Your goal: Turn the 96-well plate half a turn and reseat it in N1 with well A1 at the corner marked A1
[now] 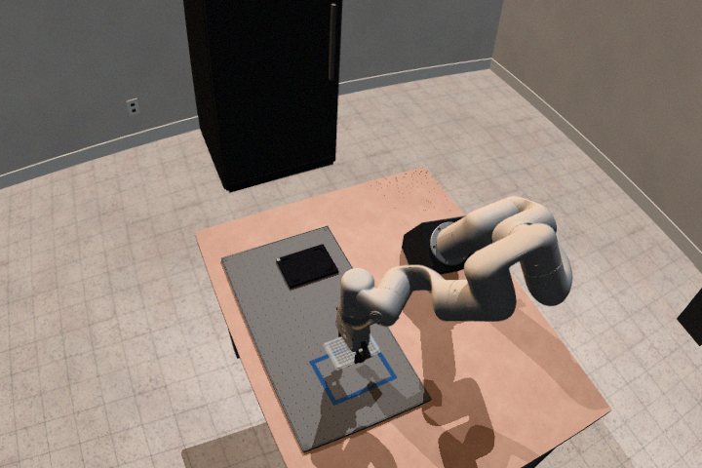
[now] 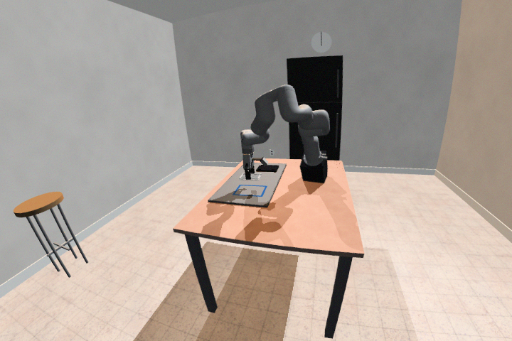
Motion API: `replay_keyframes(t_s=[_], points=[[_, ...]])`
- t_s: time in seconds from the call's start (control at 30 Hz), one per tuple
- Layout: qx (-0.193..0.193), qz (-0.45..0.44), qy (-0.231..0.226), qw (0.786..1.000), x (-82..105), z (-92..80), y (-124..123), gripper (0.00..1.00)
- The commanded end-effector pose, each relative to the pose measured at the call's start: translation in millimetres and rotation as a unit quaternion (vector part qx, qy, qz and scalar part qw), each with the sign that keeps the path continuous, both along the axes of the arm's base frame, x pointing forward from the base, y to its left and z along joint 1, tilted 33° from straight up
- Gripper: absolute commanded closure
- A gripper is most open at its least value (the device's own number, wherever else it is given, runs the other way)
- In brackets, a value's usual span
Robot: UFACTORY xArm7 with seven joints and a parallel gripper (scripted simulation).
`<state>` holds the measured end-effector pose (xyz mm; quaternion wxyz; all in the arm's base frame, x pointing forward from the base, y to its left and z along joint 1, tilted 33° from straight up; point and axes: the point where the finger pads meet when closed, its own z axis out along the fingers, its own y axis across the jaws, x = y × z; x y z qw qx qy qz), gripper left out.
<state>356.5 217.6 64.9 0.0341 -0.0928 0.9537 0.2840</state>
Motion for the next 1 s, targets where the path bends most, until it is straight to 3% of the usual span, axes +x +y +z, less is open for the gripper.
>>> replay_keyframes(t_s=[0.0, 0.97], points=[[-0.001, -0.002, -0.002, 1.000, -0.7, 10.5, 14.3, 1.00], [-0.001, -0.002, -0.002, 1.000, -1.0, 12.1, 16.8, 1.00]])
